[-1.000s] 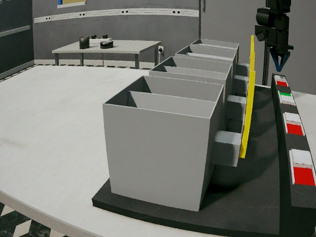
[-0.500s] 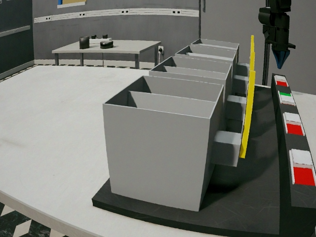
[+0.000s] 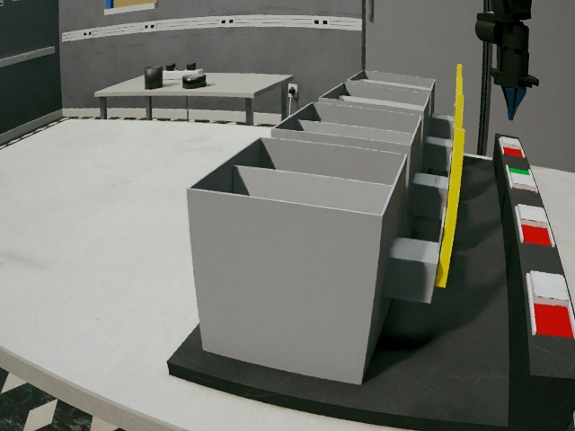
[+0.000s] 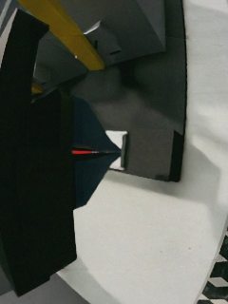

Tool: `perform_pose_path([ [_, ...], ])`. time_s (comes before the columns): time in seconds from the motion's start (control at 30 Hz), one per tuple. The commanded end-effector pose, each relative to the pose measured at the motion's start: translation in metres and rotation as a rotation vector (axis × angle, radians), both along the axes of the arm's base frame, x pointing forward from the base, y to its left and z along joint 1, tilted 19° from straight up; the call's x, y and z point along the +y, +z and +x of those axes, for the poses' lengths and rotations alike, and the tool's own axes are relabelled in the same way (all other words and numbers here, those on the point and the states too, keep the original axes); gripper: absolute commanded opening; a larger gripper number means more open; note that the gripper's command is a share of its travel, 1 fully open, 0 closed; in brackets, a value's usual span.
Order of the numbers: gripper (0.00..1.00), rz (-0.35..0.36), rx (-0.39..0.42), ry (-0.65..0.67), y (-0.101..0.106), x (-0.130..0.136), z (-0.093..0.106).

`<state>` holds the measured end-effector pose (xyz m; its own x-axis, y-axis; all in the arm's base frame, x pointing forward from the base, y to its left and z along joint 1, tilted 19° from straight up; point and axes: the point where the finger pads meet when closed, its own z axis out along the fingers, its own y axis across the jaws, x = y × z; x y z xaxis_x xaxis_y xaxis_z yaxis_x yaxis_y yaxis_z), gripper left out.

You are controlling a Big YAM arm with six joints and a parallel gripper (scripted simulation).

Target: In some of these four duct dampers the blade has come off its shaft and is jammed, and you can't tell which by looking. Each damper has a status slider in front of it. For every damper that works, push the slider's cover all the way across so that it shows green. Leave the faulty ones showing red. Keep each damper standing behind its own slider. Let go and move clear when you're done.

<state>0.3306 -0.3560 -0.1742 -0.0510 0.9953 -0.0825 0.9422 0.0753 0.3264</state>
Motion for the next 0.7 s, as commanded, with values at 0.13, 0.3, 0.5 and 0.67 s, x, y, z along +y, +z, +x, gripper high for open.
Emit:
perform_pose_path([
  [0.13,0.00,0.058,0.010,-0.076,-0.0092,0.0073,0.0005],
  [0.3,0.00,0.053,0.007,-0.087,-0.0089,0.0027,-0.0025],
  [0.5,0.00,0.051,0.007,-0.082,-0.0089,0.0027,-0.0025],
  [0.67,0.00,0.051,0.007,-0.082,-0.0089,0.0027,-0.0025],
])
